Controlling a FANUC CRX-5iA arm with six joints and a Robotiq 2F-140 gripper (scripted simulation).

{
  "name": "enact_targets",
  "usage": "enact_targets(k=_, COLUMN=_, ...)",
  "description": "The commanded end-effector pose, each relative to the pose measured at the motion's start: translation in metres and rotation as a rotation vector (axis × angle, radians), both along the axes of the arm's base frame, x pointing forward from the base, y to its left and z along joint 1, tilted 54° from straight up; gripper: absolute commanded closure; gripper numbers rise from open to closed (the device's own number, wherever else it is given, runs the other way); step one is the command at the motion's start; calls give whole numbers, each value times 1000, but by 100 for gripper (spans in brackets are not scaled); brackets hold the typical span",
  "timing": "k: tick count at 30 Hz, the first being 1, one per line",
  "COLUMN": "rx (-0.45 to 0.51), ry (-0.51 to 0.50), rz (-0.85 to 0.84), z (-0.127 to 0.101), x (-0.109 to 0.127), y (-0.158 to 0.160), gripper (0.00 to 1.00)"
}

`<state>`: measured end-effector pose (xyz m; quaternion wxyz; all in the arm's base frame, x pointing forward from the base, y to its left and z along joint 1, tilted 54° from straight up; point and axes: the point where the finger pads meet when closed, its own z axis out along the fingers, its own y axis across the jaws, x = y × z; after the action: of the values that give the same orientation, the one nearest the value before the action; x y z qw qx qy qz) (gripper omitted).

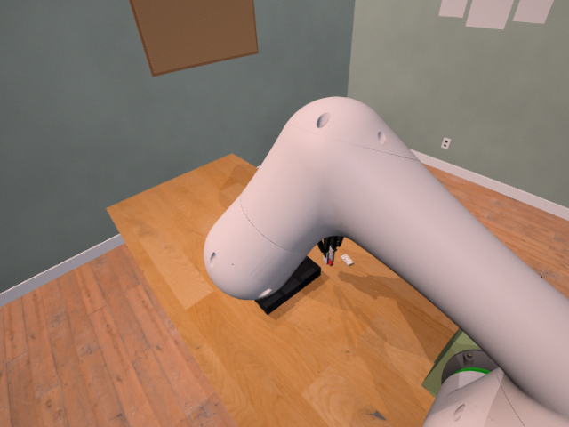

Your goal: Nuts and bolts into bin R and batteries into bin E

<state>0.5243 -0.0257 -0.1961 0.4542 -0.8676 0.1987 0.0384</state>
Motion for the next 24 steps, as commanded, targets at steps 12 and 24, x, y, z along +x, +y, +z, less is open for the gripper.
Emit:
enact_targets(k=12, rx=-54, ry=-372, rz=273, z=55, x=47, y=33, gripper=85)
enact_targets(k=24, rx=-91, ry=-619, rz=459, z=56, x=48, y=34, gripper=85)
